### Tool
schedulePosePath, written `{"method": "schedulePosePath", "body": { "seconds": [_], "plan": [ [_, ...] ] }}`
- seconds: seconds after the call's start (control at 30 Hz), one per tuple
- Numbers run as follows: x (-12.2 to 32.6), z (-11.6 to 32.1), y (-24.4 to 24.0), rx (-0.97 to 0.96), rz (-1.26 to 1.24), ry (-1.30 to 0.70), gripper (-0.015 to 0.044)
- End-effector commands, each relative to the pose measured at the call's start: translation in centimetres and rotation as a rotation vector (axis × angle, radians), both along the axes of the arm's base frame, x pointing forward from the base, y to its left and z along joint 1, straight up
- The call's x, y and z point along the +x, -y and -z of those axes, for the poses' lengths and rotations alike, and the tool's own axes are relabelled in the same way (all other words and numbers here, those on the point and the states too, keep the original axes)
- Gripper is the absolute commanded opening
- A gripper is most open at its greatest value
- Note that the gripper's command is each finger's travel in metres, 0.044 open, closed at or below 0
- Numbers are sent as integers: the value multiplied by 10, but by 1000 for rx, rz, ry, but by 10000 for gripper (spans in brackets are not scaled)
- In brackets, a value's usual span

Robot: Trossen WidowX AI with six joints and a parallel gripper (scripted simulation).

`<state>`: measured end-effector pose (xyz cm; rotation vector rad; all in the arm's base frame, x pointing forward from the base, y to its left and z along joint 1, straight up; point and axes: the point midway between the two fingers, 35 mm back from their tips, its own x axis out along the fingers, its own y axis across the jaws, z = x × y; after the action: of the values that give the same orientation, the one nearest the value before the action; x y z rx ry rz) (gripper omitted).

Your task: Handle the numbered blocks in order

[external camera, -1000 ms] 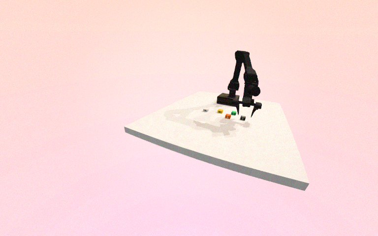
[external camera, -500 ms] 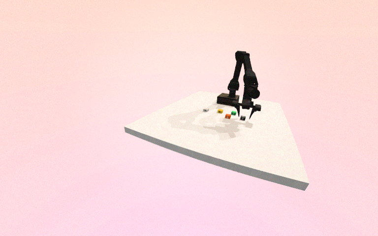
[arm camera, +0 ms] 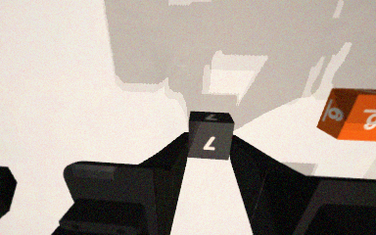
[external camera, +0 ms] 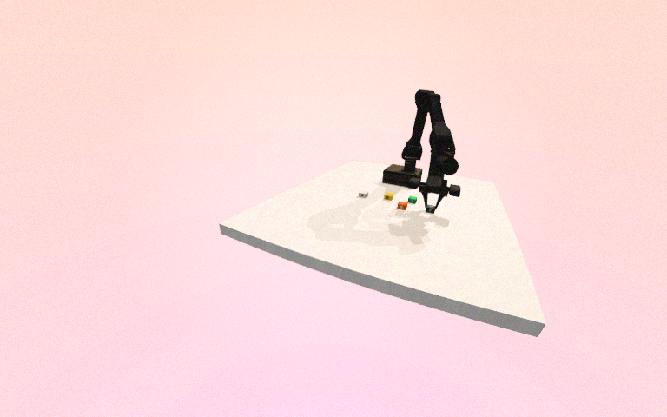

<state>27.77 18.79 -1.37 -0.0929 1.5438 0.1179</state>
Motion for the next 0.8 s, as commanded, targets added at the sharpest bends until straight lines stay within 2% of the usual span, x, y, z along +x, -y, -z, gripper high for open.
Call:
{"method": "schedulePosePath", "body": {
  "seconds": [0.0, 0.1, 0.47, 0.6, 0.7, 0.77],
  "plan": [
    [-1, 1, 1, -3, 4, -2, 120],
    [-1, 1, 1, -3, 4, -2, 120],
    [-1, 1, 1, -3, 4, -2, 400],
    [-1, -2, 1, -3, 4, -2, 400],
    [-1, -32, 1, -3, 4, -1, 400],
    [-1, -35, 1, -3, 4, -1, 400]
  ]
}}
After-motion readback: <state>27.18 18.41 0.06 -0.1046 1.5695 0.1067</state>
